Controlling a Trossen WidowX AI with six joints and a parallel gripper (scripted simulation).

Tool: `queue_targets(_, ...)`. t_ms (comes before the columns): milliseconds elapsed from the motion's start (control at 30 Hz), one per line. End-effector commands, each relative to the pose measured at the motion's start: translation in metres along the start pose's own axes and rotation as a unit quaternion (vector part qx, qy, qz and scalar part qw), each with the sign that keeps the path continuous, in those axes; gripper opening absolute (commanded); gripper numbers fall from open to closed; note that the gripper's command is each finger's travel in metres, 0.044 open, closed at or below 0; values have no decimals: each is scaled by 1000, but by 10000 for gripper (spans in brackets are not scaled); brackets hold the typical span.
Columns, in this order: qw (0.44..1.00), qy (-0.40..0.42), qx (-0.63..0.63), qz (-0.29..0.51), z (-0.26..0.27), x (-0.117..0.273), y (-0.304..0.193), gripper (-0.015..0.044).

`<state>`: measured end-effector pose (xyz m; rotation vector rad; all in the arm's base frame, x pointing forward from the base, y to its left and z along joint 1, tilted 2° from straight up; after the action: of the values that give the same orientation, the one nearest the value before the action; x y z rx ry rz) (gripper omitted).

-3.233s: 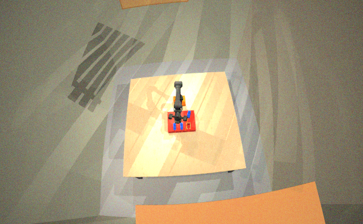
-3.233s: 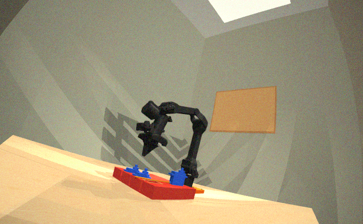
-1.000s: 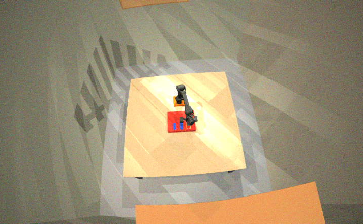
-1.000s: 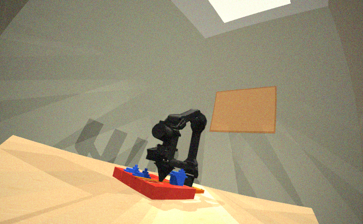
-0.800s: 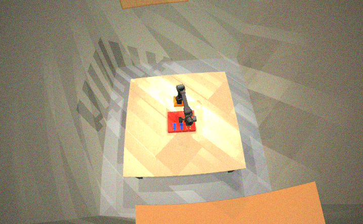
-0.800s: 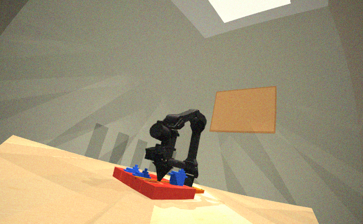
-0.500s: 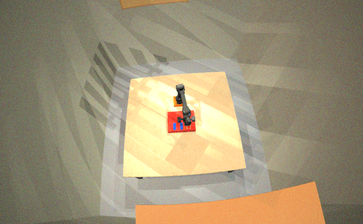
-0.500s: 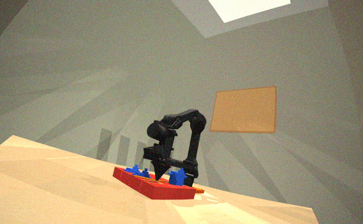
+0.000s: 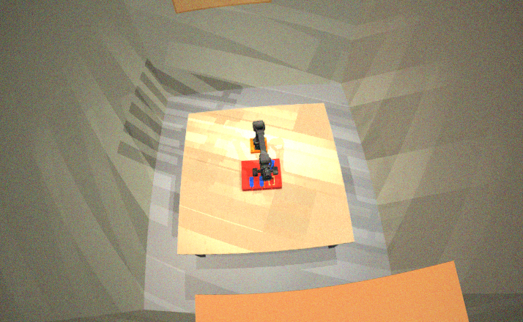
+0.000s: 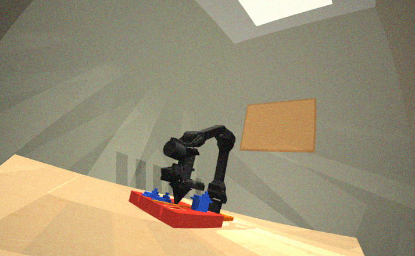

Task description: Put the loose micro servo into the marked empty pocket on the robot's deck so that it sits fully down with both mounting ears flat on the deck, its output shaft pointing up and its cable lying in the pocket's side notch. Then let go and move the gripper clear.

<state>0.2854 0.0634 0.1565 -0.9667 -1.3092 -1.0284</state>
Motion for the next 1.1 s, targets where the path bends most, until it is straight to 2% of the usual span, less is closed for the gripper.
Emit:
queue_targets(0, 1000, -3, -1, 2, -7, -2, -3, 0)
queue_targets(167, 1000, -3, -1, 2, -8, -2, -3, 0)
queue_targets(367, 1000, -3, -1, 2, -7, 37, -3, 0)
queue_targets(500, 1000, -3, -1, 2, -7, 40, -3, 0)
queue_targets(900, 990, -2, -141, 4, 49, 84, -49, 315)
queue_targets(1067, 989, -2, -151, 4, 52, 87, -53, 440)
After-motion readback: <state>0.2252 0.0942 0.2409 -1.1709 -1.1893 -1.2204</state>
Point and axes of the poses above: the point midway between the two fingers, 35 mm back from their tips, its own x axis back along the fingers, its own z axis across the jaws, y = z × x, the point moved 9 cm from there along x, back along the fingers, and after that the axes turned 11 degrees about x, right-handed, at the moved point
